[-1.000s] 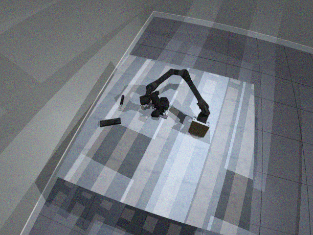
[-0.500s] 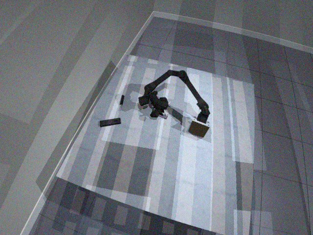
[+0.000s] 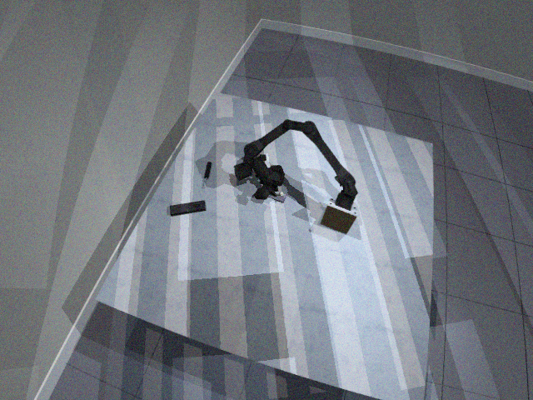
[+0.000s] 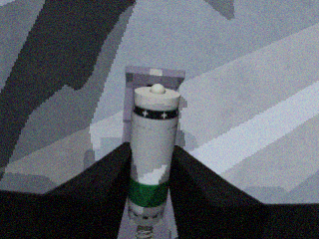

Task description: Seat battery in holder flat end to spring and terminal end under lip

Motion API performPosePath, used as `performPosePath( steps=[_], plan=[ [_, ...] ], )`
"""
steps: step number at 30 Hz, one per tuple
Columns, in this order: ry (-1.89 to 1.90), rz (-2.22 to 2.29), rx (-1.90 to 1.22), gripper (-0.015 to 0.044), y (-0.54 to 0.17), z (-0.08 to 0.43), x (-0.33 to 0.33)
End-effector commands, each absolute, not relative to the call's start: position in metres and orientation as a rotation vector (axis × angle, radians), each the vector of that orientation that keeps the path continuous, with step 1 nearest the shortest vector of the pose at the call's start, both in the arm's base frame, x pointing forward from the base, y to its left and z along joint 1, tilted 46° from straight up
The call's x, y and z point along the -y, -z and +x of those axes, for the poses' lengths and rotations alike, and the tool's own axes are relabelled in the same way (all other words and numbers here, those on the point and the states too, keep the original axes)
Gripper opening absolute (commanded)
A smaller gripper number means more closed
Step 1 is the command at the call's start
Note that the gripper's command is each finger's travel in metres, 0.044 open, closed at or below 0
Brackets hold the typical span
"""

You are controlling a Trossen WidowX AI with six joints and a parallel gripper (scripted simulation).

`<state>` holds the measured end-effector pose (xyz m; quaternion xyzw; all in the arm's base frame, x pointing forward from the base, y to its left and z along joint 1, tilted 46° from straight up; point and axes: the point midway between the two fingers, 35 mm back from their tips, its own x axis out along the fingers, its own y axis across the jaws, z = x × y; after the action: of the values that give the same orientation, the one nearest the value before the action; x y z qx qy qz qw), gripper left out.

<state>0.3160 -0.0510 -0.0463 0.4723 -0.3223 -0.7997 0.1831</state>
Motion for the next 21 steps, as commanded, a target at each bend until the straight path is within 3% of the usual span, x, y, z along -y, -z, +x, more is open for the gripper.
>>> performPosePath(
  steps=[1,21],
  plan=[
    [2.254,1.342,0.914,0.0058,0.0461,0.3201,0.0508],
    [2.253,1.344,0.911,0.0058,0.0465,0.3282,0.0510]
  ],
)
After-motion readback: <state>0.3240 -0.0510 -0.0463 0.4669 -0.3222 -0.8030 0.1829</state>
